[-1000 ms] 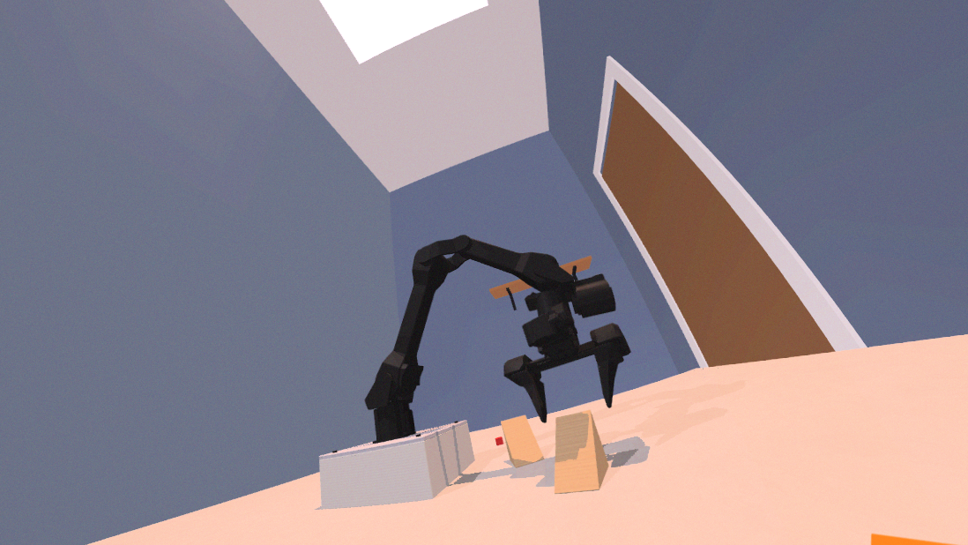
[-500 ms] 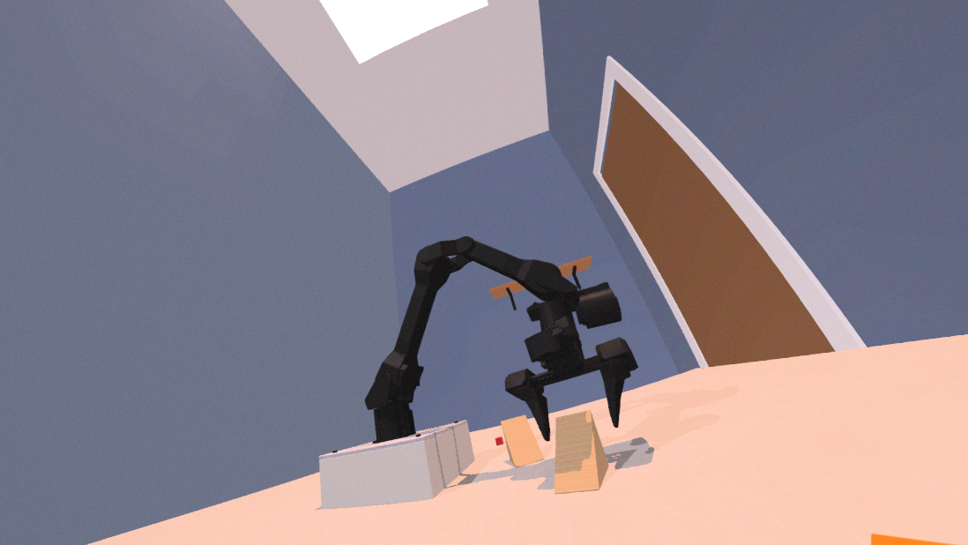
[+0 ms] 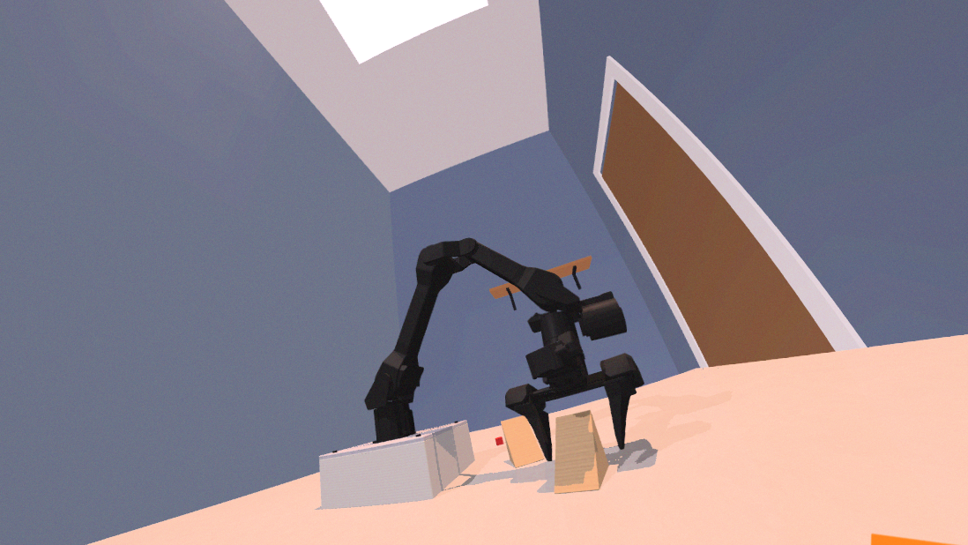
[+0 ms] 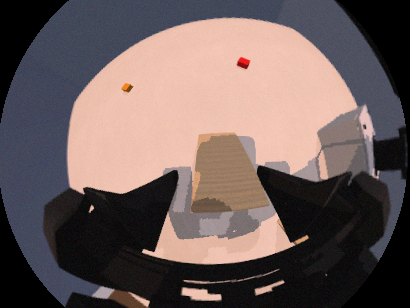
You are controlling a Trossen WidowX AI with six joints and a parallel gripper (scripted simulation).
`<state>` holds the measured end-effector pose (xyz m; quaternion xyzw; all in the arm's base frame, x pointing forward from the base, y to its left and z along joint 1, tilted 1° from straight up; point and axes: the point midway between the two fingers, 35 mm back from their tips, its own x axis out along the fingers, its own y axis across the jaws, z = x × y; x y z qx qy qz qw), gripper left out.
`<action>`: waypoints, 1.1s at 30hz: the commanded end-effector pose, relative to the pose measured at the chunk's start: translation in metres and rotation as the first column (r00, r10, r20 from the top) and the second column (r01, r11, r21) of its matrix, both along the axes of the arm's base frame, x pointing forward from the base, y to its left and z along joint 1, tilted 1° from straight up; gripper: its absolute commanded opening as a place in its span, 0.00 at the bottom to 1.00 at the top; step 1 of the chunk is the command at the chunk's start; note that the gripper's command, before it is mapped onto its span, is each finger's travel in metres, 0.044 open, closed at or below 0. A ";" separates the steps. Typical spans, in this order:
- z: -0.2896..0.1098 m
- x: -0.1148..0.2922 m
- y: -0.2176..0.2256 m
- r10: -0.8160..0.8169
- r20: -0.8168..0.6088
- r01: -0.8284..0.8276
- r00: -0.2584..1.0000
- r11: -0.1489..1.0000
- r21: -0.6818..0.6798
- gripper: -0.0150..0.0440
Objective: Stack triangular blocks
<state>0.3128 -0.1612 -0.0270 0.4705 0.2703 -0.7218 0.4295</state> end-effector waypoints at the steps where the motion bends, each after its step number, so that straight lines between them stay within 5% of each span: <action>1: -0.007 -0.004 -0.003 0.005 -0.011 -0.005 1.000 1.000 -0.003 1.00; 6: -0.012 -0.006 -0.005 0.005 -0.011 -0.005 1.000 1.000 -0.003 1.00; 14: -0.012 -0.006 -0.005 0.005 -0.011 -0.005 1.000 1.000 -0.003 0.64; 22: -0.012 -0.006 -0.005 0.005 -0.011 -0.005 1.000 1.000 -0.003 0.55; 29: -0.009 -0.005 -0.004 -0.001 -0.007 0.001 1.000 1.000 0.001 0.25; 33: -0.007 -0.007 -0.006 -0.001 0.023 0.000 1.000 0.998 0.058 0.25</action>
